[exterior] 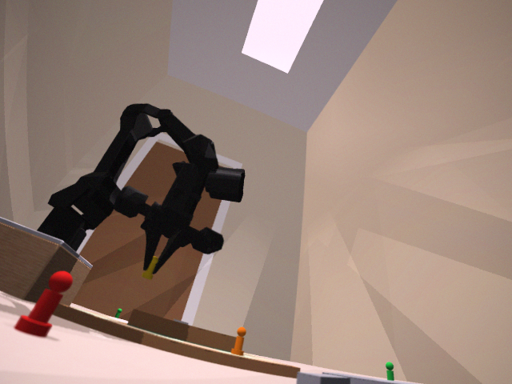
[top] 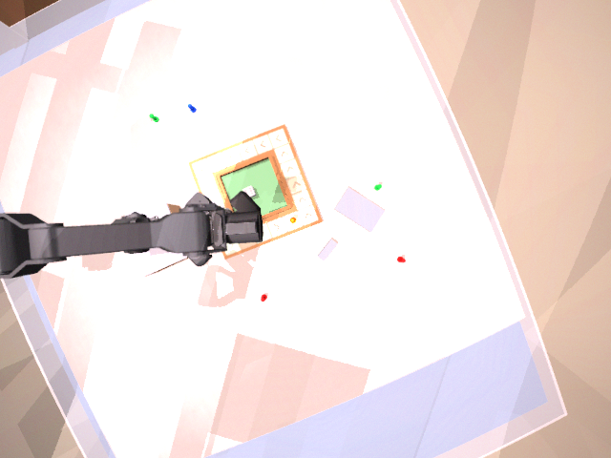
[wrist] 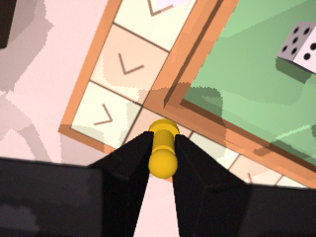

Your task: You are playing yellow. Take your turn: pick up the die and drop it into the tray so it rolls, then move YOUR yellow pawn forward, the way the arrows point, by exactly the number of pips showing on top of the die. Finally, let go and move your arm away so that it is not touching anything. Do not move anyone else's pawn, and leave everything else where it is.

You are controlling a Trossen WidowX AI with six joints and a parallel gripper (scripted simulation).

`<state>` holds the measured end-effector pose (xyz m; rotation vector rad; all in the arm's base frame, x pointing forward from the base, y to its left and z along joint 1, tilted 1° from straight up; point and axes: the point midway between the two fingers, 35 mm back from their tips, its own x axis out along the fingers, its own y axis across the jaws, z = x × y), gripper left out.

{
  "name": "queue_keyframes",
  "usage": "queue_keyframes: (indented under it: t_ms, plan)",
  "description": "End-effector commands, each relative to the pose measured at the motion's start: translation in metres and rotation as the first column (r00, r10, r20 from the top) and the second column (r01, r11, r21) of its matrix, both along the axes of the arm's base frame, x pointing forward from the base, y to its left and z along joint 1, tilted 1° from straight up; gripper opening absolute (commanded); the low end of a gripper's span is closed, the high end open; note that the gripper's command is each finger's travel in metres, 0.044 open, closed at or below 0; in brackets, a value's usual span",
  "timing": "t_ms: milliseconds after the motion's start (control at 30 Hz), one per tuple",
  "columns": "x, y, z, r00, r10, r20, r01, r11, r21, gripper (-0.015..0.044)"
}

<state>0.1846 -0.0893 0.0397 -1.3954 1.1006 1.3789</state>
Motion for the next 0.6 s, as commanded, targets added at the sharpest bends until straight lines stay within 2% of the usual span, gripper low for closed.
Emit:
queue_keyframes:
  t_ms: [0,400,567]
  plan:
    - [-0.010,-0.010,-0.004,0.996,0.091,-0.003,-0.091,0.996,-0.005,0.0000]
    - [-0.037,-0.033,-0.016,0.944,0.329,-0.013,-0.329,0.944,-0.005,0.0000]
    - [-0.039,-0.034,-0.016,0.940,0.342,-0.014,-0.342,0.940,-0.004,0.0000]
